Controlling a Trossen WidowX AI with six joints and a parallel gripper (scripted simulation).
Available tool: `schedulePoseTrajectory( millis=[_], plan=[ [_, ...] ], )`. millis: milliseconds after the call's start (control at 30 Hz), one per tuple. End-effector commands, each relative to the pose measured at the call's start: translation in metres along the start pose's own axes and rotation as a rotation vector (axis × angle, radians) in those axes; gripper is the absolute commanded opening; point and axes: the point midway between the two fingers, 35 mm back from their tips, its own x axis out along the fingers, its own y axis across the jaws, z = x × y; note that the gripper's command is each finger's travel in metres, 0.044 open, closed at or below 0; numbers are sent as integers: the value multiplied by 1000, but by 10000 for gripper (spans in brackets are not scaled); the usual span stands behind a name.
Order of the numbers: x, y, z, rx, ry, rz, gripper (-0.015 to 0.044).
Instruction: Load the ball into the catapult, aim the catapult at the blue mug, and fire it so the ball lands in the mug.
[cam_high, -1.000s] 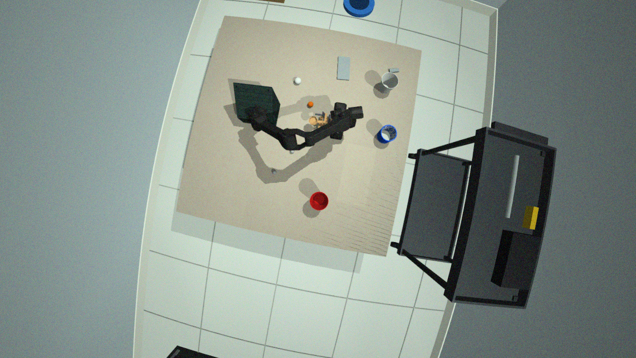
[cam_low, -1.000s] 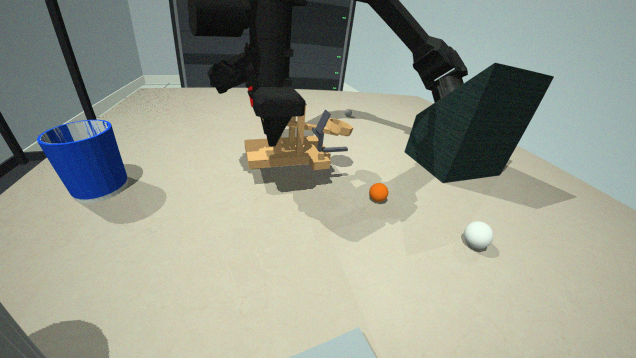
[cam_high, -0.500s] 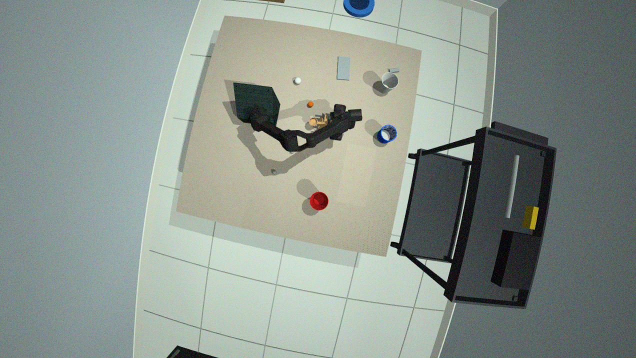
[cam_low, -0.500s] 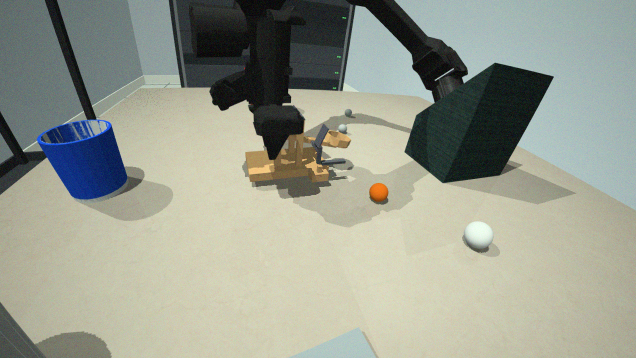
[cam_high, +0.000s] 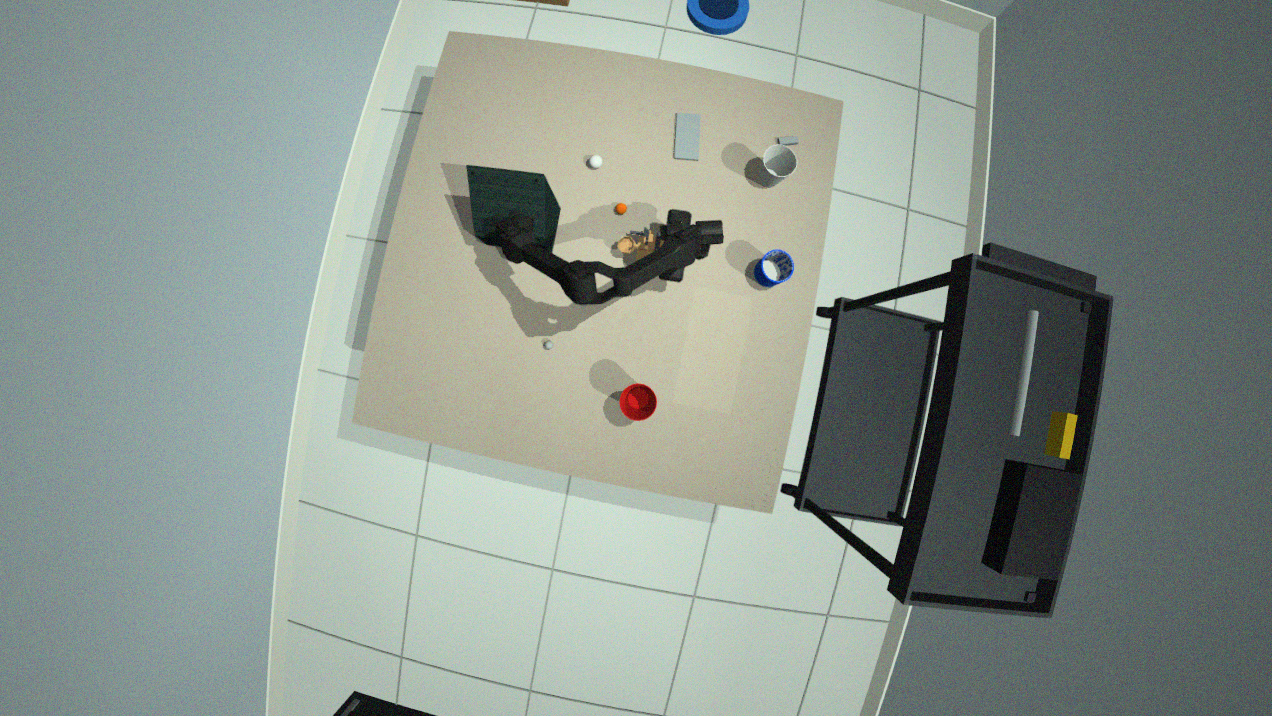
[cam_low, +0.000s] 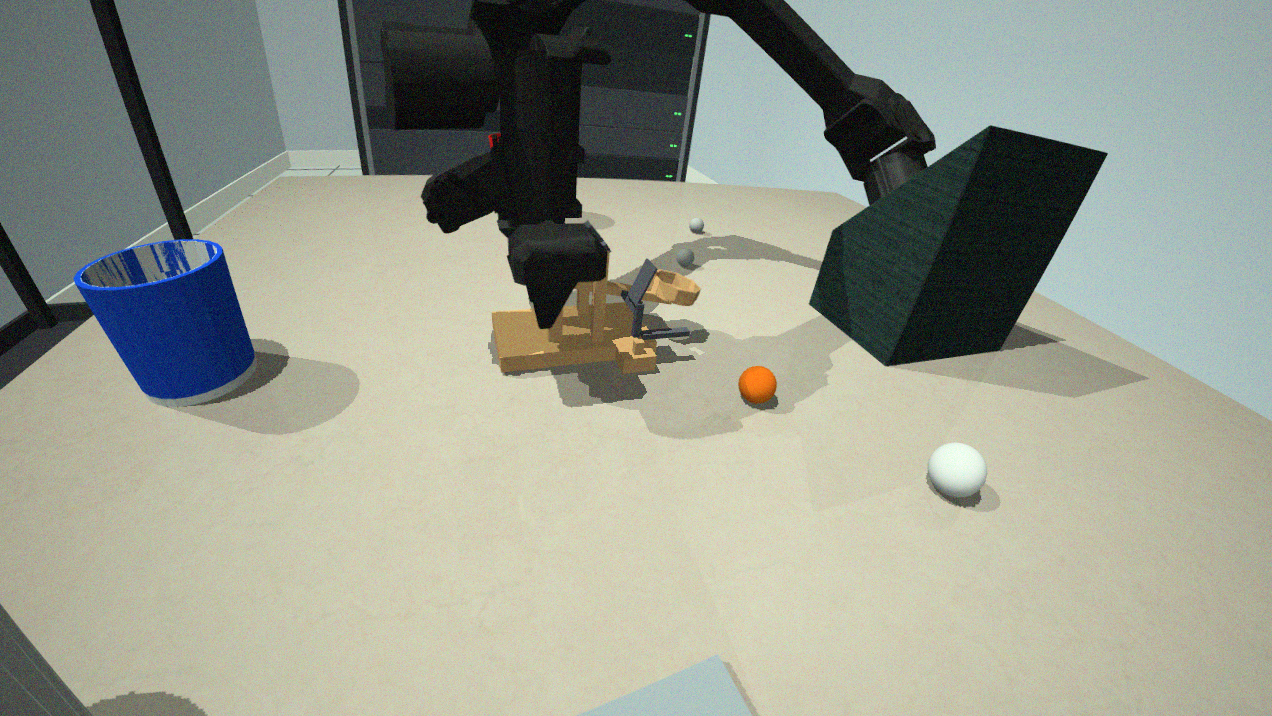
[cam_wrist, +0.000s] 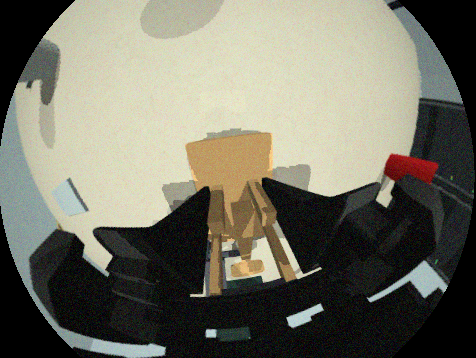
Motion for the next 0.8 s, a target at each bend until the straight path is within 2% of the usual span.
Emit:
schedulePoseTrajectory(
  millis=[0,300,400,500,567,633,667,767],
  plan=[
    [-1,0,0,0,-1,0,131],
    [-1,0,0,0,-1,0,368],
    [-25,2,3,0,-3,4,440],
    [-77,2,3,-1,-3,7,440],
    [-99,2,0,-1,-3,6,440],
    [-102,1,0,-1,-3,6,440],
    [-83,3,3,-8,-10,5,440],
    [-83,3,3,-8,-10,5,440]
  ],
)
